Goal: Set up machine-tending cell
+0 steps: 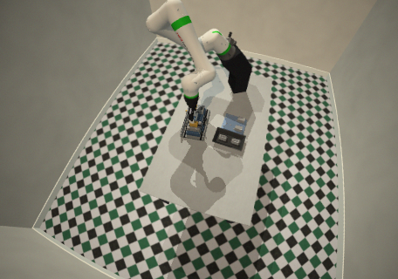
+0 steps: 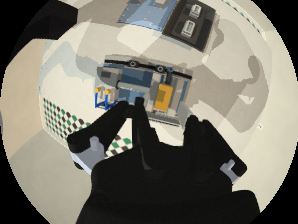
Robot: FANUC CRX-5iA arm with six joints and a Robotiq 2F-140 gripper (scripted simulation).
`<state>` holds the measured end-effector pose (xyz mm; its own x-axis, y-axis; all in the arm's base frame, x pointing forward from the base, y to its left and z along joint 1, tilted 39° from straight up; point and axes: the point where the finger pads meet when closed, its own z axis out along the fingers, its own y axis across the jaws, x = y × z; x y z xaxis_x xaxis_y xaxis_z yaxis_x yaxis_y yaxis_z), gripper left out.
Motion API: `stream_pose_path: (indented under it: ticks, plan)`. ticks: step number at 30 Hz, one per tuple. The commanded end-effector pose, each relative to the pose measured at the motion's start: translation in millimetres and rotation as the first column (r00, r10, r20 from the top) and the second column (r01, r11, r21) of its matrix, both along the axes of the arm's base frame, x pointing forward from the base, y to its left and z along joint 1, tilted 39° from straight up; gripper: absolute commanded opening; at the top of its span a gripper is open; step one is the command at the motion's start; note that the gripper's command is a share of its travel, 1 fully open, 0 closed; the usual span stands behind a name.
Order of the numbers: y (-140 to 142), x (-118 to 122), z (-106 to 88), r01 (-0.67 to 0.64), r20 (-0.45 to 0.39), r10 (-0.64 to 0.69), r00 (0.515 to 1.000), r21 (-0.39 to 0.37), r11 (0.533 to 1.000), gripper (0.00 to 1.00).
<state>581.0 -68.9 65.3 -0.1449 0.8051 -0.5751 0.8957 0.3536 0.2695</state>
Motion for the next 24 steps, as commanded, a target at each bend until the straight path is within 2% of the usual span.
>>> stream_pose_path:
  ticks: [1, 24]
  plan:
    - [-2.0, 2.2, -3.7, 0.000, 0.001, 0.000, 1.000, 0.000, 1.000, 0.40]
    - [-16.3, 15.6, -28.6, 0.000, 0.001, 0.000, 1.000, 0.000, 1.000, 0.40]
